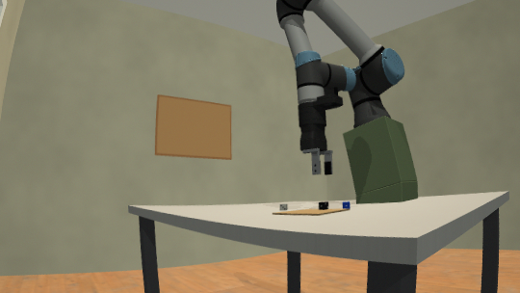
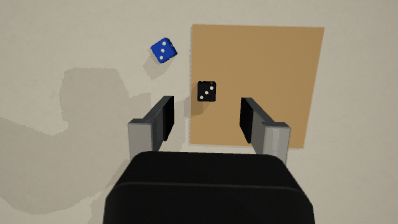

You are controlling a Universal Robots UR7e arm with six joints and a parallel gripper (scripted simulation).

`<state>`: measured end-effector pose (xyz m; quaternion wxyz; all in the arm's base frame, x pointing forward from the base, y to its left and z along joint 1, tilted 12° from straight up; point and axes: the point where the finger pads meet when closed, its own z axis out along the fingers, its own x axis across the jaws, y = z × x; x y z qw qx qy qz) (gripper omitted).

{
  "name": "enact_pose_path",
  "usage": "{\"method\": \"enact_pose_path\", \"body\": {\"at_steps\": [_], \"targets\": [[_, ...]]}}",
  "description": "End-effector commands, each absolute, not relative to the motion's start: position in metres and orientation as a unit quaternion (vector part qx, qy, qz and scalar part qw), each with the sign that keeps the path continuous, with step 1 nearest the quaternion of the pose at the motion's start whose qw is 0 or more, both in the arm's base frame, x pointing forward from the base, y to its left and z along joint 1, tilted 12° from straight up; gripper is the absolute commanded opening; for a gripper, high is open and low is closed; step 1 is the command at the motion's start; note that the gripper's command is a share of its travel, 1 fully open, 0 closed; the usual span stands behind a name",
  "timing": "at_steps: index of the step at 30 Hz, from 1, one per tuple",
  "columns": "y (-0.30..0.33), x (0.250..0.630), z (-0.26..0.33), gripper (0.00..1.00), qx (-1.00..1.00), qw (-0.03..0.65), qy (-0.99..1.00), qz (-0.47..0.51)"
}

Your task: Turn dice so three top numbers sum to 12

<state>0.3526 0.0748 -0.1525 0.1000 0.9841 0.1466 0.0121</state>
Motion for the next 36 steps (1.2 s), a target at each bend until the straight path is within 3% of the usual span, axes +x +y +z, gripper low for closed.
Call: {"method": "enact_pose_path", "body": {"at_steps": [1,36], "targets": [[0.075,0.353,-0.152,1.0,0.984,0.1,0.147,0.013],[0.063,0.354,-0.151,1.0,0.962,0.101,0.253,0.002]]}}
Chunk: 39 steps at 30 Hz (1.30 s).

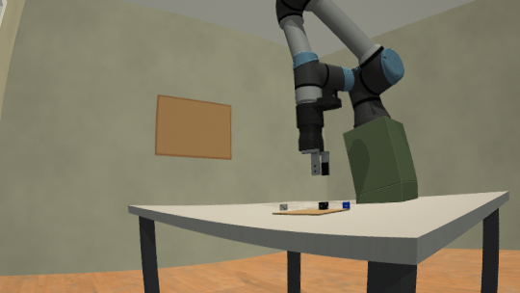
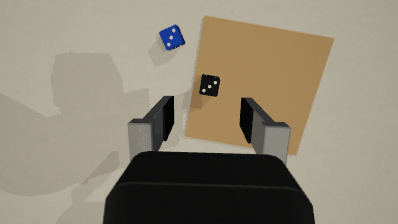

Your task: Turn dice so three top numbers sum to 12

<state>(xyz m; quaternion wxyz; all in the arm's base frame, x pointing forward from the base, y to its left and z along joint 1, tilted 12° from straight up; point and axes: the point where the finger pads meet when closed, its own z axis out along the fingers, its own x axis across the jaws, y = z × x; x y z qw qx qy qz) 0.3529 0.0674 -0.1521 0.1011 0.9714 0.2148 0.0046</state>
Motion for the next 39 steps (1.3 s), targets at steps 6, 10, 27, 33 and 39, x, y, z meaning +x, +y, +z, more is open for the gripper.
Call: {"method": "enact_pose_path", "body": {"at_steps": [6,10,27,33,39], "targets": [[0.054,0.354,-0.151,1.0,0.94,0.1,0.326,-0.006],[0.046,0.355,-0.15,1.0,0.918,0.1,0.384,-0.012],[0.016,0.359,-0.148,1.0,0.812,0.094,0.575,-0.034],[0.006,0.361,-0.147,1.0,0.767,0.091,0.634,-0.041],[-0.007,0.364,-0.145,1.0,0.711,0.088,0.696,-0.048]]}}
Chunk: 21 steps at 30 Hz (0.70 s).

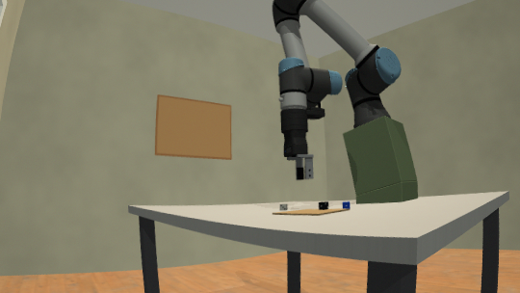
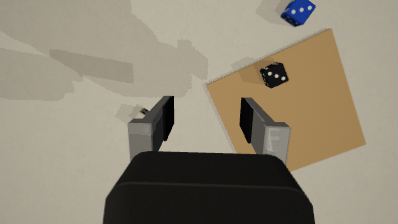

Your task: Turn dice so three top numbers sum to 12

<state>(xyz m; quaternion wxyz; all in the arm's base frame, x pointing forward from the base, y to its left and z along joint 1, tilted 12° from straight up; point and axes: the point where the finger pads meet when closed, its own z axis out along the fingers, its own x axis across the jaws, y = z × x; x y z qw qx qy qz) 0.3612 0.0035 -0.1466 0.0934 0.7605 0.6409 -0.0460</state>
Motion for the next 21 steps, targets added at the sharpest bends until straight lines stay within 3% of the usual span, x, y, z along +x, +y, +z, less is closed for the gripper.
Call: {"method": "enact_pose_path", "body": {"at_steps": [1,21], "targets": [[-0.009,0.364,-0.145,1.0,0.702,0.087,0.705,-0.049],[-0.045,0.375,-0.141,1.0,0.511,0.073,0.854,-0.069]]}}
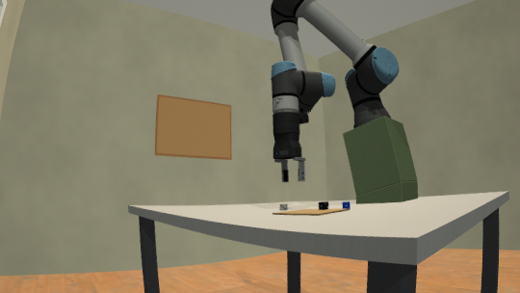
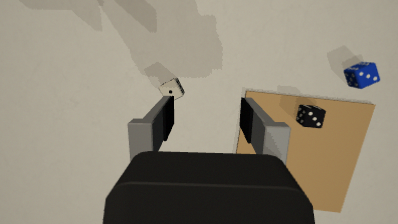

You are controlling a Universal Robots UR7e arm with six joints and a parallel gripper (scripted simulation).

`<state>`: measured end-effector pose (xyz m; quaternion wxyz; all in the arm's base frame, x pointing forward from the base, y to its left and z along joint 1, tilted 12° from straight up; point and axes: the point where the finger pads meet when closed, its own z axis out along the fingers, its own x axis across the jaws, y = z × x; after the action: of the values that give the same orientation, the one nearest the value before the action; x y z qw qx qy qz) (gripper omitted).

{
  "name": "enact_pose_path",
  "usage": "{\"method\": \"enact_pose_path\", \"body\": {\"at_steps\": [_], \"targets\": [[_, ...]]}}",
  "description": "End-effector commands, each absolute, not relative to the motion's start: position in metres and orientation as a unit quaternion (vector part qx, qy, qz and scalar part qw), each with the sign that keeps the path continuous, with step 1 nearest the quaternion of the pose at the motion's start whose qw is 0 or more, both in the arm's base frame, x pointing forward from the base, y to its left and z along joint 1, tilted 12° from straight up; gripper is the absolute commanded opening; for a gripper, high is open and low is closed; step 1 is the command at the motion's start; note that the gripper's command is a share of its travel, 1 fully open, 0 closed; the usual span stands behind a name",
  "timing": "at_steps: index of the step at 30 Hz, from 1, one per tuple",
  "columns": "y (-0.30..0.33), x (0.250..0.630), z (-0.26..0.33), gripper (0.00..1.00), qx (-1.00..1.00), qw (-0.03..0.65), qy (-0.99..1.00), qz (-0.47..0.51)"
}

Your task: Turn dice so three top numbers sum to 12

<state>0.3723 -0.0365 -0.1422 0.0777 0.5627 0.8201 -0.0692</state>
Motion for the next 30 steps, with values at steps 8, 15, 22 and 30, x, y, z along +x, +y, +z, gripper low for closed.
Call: {"method": "enact_pose_path", "body": {"at_steps": [8,15,22,30], "targets": [[-0.056,0.38,-0.14,1.0,0.446,0.068,0.889,-0.075],[-0.064,0.383,-0.139,1.0,0.393,0.063,0.914,-0.079],[-0.068,0.385,-0.138,1.0,0.371,0.061,0.923,-0.08],[-0.07,0.385,-0.138,1.0,0.357,0.06,0.929,-0.081]]}}
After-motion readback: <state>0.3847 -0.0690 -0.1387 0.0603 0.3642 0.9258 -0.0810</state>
